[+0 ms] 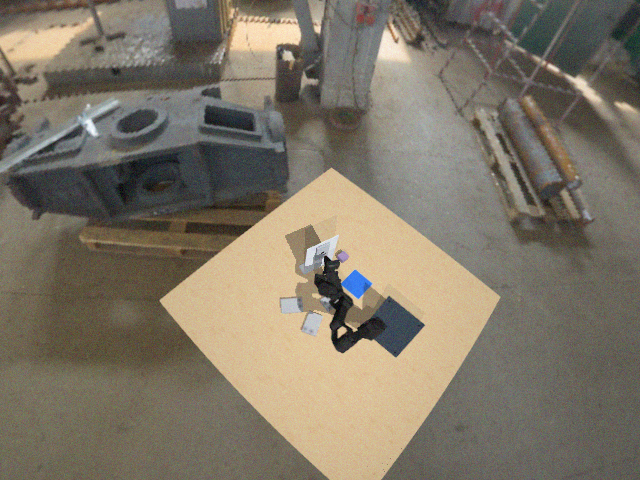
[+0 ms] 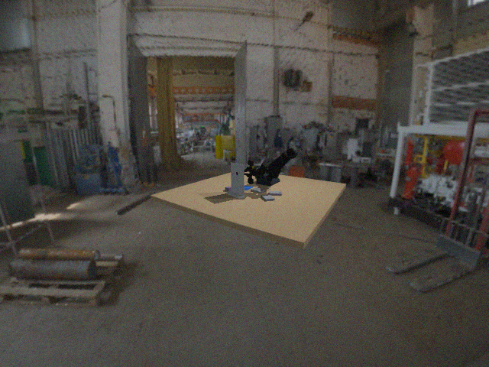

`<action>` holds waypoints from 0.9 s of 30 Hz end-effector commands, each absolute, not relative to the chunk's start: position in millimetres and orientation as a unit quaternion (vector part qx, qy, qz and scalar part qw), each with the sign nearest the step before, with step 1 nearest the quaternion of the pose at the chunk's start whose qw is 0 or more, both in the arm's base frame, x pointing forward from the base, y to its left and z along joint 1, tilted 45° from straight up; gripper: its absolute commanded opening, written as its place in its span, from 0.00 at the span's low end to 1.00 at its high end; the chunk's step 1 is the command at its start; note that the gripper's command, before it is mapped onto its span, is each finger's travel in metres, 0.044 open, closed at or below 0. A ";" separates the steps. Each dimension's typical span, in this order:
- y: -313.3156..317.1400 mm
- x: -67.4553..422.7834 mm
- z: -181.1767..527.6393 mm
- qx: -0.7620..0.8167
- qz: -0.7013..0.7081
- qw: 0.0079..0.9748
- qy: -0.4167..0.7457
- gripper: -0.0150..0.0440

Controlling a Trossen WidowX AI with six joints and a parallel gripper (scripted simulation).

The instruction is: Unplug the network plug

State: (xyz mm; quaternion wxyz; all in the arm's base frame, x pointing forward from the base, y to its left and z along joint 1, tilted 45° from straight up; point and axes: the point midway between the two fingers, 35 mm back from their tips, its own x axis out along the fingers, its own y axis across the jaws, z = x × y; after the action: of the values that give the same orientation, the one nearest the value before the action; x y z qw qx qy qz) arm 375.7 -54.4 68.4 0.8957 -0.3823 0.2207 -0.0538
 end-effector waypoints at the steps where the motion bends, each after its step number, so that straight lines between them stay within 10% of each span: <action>1: -53.6 371.9 67.3 -0.383 -0.052 0.895 0.223 0.25; 27: -50.7 360.7 71.4 -0.383 -0.051 0.895 0.224 0.25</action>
State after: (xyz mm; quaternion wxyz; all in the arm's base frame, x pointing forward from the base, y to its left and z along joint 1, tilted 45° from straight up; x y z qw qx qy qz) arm 363.6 -50.8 72.1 0.8951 -0.3837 0.2210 -0.0511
